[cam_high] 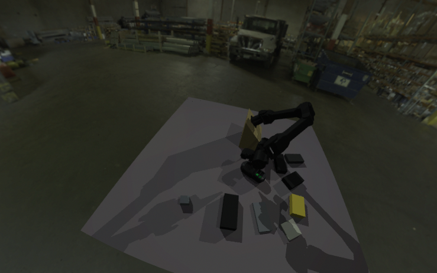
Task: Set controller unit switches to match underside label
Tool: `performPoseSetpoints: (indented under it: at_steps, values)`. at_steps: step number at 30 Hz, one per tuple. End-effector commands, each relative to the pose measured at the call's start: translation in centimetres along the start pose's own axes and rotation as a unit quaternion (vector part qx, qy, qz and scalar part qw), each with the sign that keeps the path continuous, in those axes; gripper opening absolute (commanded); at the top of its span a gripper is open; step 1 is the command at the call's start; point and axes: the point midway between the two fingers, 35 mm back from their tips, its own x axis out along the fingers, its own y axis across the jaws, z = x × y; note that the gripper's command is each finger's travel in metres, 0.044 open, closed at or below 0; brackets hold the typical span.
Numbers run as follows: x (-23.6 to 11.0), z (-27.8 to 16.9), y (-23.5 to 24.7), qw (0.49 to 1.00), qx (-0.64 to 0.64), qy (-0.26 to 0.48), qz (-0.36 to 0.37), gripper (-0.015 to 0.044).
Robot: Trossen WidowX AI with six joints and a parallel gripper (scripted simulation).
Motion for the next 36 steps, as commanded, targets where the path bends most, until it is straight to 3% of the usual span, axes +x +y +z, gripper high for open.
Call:
performPoseSetpoints:
  at_steps: [1,17,22,29,36]
  values:
    - [0.7,0.0,1.0,1.000,0.000,-0.001,0.000,0.0000]
    - [0.7,0.0,0.9,1.000,0.000,-0.001,-0.001,0.0000]
    - [-4.0,0.0,0.9,1.000,0.000,-0.002,-0.001,0.0131]
    - [-4.3,0.0,0.9,1.000,0.000,-0.002,-0.001,0.0315]
    - [-4.3,0.0,0.9,1.000,0.000,-0.002,-0.001,0.0131]
